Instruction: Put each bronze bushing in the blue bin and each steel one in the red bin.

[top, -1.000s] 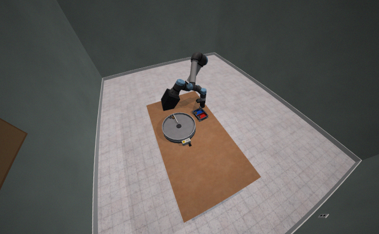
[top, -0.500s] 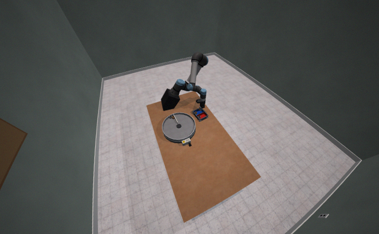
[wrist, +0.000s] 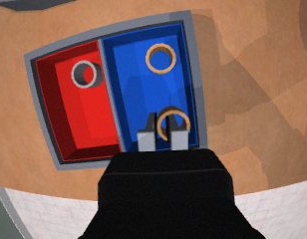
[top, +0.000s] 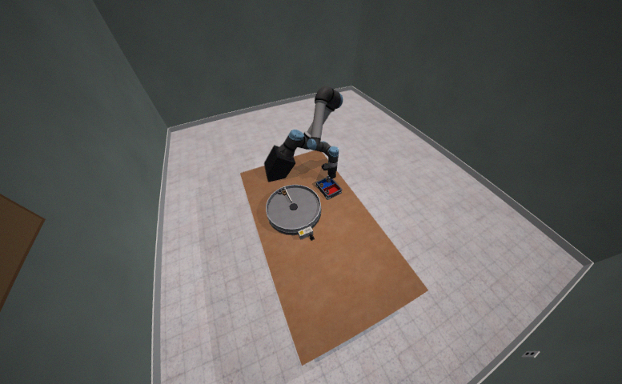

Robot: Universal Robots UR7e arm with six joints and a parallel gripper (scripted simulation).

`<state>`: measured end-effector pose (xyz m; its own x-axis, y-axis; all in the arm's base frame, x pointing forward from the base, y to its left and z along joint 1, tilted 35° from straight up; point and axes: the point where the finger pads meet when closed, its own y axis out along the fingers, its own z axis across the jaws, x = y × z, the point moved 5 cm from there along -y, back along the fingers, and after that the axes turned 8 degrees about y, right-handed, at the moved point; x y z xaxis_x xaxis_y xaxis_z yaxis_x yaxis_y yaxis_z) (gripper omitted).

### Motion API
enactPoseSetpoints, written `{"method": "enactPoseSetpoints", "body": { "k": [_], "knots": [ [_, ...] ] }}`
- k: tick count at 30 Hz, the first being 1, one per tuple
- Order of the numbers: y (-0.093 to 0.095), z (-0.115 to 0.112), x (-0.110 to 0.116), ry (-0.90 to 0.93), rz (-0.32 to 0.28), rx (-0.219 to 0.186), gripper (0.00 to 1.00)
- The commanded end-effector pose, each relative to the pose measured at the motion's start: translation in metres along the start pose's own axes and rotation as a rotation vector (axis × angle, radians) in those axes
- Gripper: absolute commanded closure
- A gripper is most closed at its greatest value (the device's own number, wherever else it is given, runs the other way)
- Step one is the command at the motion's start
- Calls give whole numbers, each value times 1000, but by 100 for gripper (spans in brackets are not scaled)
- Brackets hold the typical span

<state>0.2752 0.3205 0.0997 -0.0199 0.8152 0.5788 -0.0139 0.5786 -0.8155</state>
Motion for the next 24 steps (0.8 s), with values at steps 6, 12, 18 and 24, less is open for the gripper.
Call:
{"method": "enactPoseSetpoints", "body": {
  "k": [6, 12, 18, 24],
  "knots": [
    [2, 0, 0, 0, 0, -1, 100],
    [6, 0, 0, 0, 0, -1, 100],
    [9, 0, 0, 0, 0, -1, 100],
    [14, 0, 0, 0, 0, -1, 100]
  ]
}}
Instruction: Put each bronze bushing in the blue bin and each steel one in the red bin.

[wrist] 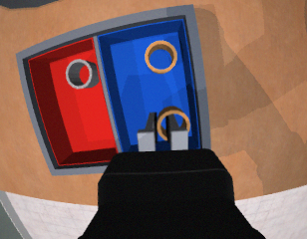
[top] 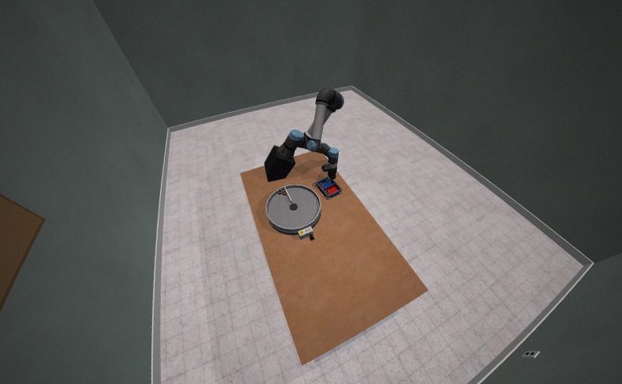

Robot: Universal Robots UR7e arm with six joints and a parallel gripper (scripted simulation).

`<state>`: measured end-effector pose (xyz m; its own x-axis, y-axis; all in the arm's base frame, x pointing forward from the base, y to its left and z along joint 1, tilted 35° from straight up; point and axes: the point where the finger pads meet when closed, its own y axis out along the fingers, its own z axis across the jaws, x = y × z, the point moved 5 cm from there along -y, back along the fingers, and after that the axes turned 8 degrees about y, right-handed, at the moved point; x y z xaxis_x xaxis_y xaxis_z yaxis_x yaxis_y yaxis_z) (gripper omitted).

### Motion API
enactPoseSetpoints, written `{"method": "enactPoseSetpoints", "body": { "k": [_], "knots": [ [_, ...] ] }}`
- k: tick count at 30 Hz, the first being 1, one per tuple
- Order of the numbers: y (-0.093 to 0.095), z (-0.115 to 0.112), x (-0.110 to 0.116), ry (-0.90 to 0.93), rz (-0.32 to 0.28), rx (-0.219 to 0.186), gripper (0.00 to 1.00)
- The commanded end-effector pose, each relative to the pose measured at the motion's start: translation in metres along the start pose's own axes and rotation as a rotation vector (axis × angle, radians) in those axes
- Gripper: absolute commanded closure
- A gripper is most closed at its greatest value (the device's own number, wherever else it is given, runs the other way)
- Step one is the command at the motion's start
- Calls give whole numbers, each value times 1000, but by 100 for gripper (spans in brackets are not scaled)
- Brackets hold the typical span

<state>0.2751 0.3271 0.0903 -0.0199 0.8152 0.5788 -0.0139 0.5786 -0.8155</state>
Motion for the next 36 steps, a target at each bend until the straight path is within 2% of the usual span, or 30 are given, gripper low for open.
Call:
{"method": "enactPoseSetpoints", "body": {
  "k": [1, 8, 21, 36],
  "knots": [
    [2, 0, 0, 0, 0, -1, 100],
    [2, 0, 0, 0, 0, -1, 100],
    [14, 0, 0, 0, 0, -1, 100],
    [14, 0, 0, 0, 0, -1, 100]
  ]
}}
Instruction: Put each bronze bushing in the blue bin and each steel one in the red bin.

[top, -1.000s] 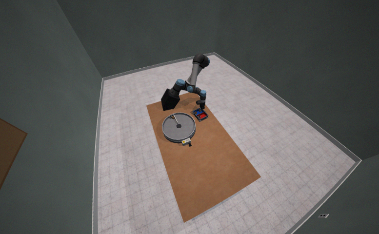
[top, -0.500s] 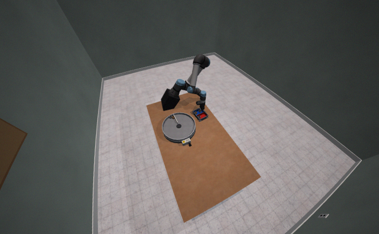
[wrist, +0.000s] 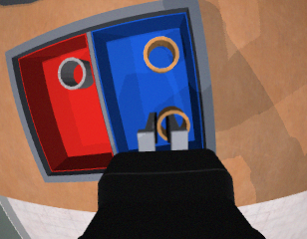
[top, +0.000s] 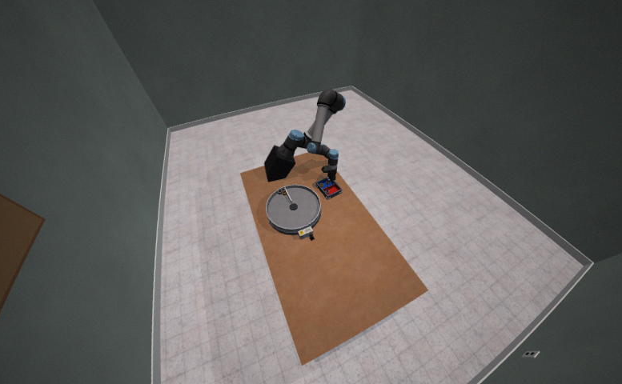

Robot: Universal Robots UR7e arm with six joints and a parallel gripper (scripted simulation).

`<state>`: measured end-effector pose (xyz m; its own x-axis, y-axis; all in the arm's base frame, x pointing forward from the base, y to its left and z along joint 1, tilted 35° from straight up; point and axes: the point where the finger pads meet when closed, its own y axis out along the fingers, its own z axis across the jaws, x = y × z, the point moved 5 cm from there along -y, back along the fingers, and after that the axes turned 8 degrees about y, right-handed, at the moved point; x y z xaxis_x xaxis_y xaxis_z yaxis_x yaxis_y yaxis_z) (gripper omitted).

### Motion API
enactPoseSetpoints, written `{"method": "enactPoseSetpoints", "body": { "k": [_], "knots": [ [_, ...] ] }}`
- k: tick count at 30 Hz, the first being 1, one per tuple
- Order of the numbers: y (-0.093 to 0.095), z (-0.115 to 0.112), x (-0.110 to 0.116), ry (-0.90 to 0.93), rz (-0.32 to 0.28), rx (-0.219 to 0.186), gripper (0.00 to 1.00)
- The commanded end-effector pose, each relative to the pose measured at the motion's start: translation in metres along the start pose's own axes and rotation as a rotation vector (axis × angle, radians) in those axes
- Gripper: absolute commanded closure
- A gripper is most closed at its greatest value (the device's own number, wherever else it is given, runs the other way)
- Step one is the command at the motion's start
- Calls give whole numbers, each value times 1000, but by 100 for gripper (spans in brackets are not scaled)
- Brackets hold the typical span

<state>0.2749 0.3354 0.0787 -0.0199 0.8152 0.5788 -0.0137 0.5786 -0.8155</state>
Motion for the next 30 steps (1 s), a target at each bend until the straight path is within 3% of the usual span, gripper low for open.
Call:
{"method": "enactPoseSetpoints", "body": {
  "k": [1, 4, 5, 30],
  "knots": [
    [0, 0, 0, 0, 0, -1, 100],
    [0, 0, 0, 0, 0, -1, 100],
    [0, 0, 0, 0, 0, -1, 58],
    [0, 0, 0, 0, 0, -1, 58]
  ]
}}
